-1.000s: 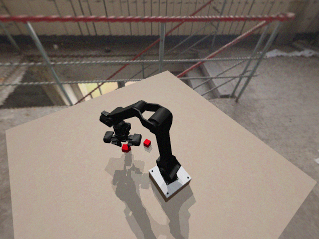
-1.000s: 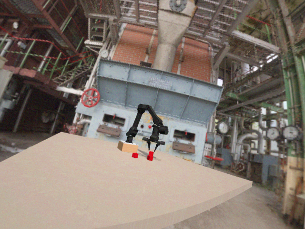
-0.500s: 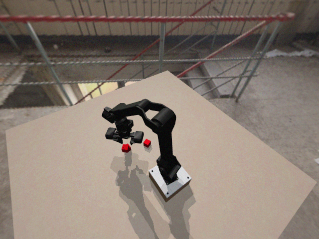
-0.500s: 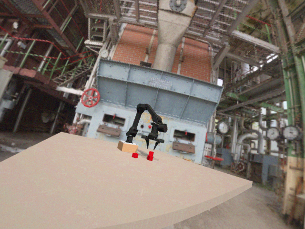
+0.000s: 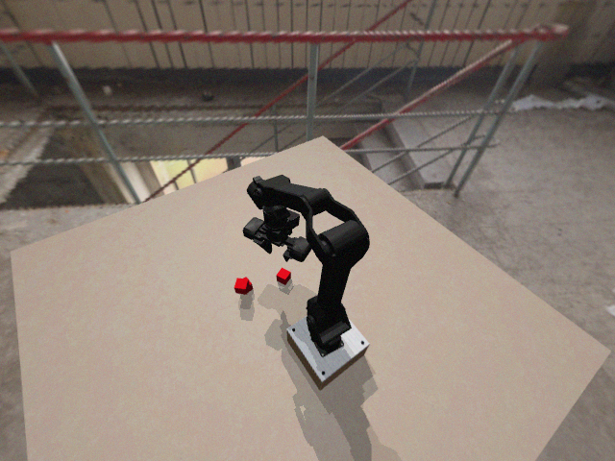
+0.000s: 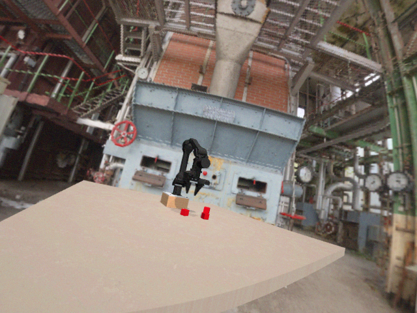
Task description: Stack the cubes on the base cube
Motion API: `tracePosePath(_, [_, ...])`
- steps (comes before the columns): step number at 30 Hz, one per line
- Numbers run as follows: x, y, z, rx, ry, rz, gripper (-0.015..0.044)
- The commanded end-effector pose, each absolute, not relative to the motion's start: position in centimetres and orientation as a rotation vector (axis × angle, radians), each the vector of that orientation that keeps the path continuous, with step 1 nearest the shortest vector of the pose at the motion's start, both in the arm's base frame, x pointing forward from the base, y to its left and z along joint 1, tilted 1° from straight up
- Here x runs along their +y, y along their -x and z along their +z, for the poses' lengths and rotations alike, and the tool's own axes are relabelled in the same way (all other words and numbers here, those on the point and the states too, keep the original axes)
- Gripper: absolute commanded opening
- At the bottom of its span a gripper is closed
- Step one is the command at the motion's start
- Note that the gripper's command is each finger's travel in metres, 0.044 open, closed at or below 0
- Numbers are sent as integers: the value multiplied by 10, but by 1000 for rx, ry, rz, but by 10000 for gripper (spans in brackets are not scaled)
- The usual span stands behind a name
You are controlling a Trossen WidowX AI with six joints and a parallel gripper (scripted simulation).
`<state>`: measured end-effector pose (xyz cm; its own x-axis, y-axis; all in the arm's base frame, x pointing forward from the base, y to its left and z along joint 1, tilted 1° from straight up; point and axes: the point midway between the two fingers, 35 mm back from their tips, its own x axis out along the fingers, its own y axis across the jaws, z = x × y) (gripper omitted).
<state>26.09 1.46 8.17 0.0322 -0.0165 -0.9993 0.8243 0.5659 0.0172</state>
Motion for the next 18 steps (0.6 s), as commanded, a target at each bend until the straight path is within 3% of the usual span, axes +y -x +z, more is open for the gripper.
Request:
tracePosePath(1, [5,-256,86,1395,-776,-771,265])
tracePosePath(9, [4,-258,25,1395,-776,-771,265])
tracePosePath(18, [4,-258,9,1395,-775,-771,265])
